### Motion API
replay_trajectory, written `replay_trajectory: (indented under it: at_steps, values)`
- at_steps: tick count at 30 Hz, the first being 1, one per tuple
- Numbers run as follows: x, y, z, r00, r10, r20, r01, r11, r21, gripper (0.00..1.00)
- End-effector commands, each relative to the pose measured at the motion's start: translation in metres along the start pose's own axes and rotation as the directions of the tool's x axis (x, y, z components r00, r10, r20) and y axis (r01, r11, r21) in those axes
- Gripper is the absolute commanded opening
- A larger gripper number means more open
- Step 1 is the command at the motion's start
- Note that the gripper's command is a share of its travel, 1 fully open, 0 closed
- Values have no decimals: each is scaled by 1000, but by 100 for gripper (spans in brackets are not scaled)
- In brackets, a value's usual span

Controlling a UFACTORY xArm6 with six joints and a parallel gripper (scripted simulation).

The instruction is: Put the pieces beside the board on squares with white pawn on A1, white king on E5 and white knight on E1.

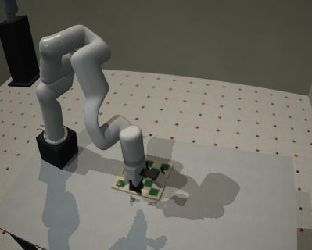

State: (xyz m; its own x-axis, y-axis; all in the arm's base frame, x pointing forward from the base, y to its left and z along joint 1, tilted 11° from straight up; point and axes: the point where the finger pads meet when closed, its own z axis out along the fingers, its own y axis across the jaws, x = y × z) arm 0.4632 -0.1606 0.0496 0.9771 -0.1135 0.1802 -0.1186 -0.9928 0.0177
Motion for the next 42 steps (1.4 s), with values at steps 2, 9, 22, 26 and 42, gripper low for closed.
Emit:
replay_trajectory:
  at_steps: [2,9,22,26,42]
  values:
    - [0,0,-34,1000,0,-2,0,1000,0,0]
    - [0,0,-38,1000,0,-2,0,1000,0,0]
    - [3,-8,-38,998,57,-1,-57,998,0,0]
    - [8,-22,-38,986,166,0,-166,986,1,0]
    - [27,-118,-40,709,705,9,-705,709,11,0]
